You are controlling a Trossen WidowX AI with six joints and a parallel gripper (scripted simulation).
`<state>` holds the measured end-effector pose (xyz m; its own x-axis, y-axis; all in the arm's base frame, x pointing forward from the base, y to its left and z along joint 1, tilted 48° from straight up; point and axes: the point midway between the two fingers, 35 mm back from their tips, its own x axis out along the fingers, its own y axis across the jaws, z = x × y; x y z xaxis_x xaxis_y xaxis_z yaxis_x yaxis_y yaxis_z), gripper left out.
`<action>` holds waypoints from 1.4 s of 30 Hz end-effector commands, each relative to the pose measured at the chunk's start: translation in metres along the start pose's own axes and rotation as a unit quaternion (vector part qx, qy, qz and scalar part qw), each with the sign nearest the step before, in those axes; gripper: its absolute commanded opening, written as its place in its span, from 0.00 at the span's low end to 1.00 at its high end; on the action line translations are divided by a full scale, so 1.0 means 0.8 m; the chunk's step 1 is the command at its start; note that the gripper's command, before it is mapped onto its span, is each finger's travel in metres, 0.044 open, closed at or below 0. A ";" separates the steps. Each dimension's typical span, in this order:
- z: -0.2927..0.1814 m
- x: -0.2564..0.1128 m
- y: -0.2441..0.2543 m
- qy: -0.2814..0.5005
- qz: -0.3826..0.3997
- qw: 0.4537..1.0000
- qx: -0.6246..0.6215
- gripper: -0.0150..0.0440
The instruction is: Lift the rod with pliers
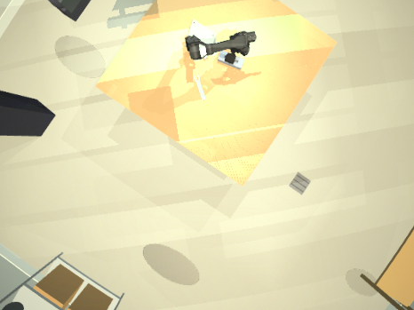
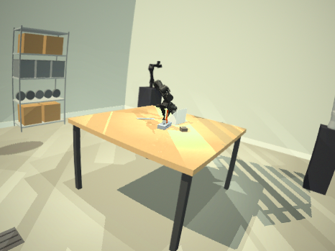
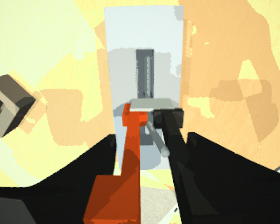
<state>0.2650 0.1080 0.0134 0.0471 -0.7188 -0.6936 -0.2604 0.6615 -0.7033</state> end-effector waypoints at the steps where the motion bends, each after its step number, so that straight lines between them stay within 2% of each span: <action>1: 0.000 0.000 -0.002 -0.001 -0.001 1.000 -0.002 0.54; 4: 0.000 0.000 -0.002 -0.001 -0.001 1.000 -0.002 0.43; 42: 0.001 -0.034 -0.007 -0.002 0.005 1.000 -0.002 0.43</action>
<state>0.2638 0.1223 0.0296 0.0350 -0.7116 -0.7017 -0.2729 0.6687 -0.6916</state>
